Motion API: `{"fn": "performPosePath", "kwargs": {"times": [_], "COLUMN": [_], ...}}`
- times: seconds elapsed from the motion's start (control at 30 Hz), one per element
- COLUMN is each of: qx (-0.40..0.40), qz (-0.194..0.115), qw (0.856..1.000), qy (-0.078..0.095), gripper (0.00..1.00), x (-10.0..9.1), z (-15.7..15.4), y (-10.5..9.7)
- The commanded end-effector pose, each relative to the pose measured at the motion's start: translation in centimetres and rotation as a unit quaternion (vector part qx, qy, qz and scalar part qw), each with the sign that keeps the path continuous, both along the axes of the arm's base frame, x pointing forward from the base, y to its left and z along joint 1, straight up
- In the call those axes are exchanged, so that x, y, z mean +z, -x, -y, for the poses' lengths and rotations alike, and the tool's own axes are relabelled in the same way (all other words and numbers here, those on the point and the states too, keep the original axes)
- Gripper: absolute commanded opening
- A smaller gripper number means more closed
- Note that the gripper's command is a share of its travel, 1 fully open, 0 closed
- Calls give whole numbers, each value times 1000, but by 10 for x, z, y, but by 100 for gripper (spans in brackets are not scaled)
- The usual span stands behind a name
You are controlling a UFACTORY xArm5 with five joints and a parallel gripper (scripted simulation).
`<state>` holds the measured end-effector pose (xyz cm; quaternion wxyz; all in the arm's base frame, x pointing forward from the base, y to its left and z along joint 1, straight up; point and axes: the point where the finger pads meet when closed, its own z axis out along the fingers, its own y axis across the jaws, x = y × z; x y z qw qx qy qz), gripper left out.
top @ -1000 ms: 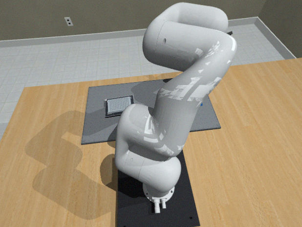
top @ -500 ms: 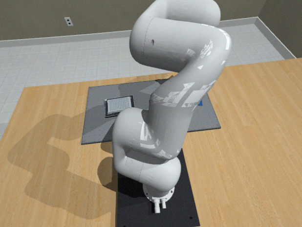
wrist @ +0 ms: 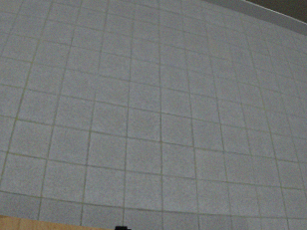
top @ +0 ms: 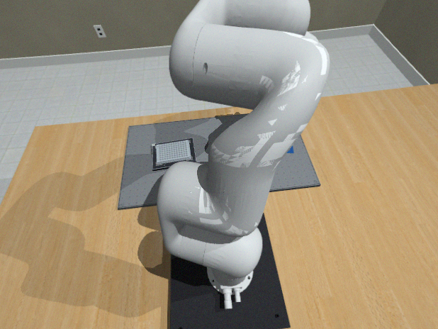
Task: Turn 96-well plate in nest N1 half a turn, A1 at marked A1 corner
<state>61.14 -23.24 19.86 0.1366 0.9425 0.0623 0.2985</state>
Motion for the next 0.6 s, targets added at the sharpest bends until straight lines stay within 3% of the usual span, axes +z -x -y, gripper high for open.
{"fn": "performPosePath", "kwargs": {"times": [0.0,0.13,0.2,0.37,0.43,0.57], "qx": [0,0,-3,-3,-6,-6], "qz": [-17,-17,-40,-41,-64,-64], "qw": [1000,1000,998,998,996,996], "qy": [-20,-20,-39,-39,-57,-57], "gripper": [100,100,100,100,100,100], "x": [5,7,8,10,12,13], "z": [-11,-25,-34,-48,-57,-66], "y": [3,8,11,18,22,27]}}
